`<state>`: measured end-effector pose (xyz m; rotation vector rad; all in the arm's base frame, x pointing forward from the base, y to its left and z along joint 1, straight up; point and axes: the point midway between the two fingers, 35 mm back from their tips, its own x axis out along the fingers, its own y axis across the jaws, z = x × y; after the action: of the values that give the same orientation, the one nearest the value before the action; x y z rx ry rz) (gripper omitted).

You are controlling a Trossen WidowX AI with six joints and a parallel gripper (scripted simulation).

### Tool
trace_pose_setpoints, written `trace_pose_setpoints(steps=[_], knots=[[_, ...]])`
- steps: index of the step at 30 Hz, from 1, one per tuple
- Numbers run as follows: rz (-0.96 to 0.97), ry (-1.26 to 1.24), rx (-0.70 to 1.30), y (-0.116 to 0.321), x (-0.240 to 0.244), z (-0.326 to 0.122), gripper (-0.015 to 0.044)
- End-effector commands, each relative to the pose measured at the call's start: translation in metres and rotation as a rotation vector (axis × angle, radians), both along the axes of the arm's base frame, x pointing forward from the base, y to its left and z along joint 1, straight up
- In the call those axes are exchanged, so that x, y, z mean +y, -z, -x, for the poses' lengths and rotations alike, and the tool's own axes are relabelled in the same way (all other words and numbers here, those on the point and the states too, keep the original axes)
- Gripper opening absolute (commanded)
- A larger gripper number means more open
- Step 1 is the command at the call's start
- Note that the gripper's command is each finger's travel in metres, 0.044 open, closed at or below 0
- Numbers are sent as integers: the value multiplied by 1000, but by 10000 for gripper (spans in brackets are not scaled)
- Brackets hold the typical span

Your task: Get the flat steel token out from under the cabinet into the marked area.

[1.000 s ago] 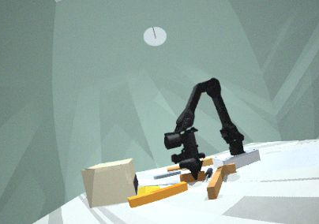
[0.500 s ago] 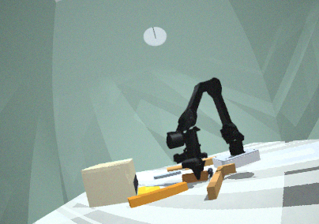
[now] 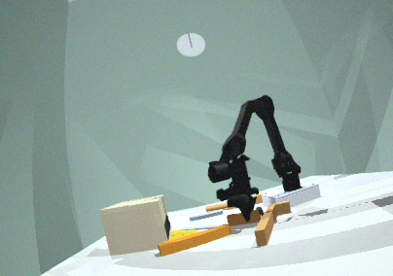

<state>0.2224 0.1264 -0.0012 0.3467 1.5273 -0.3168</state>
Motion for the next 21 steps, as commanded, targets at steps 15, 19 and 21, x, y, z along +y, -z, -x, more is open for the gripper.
trace_pose_setpoints(steps=[15,19,21], knots=[[-2,1,-1,0,14,11,0],[-2,1,-1,0,17,14,0],[-2,1,-1,0,18,15,0]])
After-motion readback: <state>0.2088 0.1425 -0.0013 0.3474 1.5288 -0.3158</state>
